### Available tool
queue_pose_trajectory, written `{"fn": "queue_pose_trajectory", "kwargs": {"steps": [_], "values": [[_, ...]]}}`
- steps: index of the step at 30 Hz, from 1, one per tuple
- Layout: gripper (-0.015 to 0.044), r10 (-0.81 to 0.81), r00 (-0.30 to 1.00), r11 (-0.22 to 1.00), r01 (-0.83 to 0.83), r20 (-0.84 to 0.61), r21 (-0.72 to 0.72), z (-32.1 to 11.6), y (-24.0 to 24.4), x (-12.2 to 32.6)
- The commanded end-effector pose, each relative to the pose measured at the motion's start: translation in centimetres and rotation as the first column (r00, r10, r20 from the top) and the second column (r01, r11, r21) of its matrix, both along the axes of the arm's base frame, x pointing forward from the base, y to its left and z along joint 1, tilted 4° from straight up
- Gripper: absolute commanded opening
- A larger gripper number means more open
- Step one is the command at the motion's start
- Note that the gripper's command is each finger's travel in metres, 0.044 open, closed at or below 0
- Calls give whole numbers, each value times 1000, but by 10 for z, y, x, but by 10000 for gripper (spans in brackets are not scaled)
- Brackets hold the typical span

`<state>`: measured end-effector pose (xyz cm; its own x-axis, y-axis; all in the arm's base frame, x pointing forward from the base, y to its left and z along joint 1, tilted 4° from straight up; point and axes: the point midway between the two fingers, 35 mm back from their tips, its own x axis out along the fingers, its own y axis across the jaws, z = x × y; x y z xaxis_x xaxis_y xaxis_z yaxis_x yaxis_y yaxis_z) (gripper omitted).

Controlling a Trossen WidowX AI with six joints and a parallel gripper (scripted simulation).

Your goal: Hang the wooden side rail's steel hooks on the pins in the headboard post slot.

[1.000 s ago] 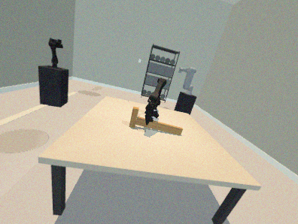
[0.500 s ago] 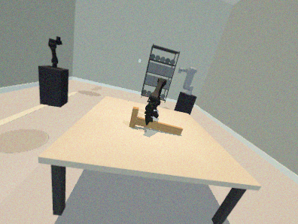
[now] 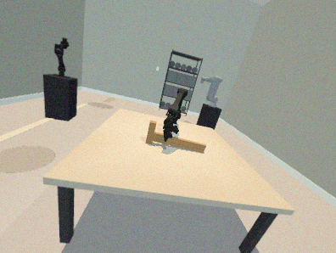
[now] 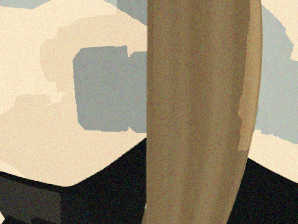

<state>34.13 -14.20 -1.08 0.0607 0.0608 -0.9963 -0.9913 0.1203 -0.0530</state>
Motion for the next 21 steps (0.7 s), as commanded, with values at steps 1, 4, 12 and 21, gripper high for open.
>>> {"fn": "queue_pose_trajectory", "kwargs": {"steps": [1,4,12,21], "values": [[0,-2,1000,1000,2,1,-7,-1,-2,0],[0,-2,1000,1000,2,1,-7,-1,-2,0],[0,-2,1000,1000,2,1,-7,-2,-2,0],[0,-2,1000,1000,2,1,-7,-4,-2,0]]}}
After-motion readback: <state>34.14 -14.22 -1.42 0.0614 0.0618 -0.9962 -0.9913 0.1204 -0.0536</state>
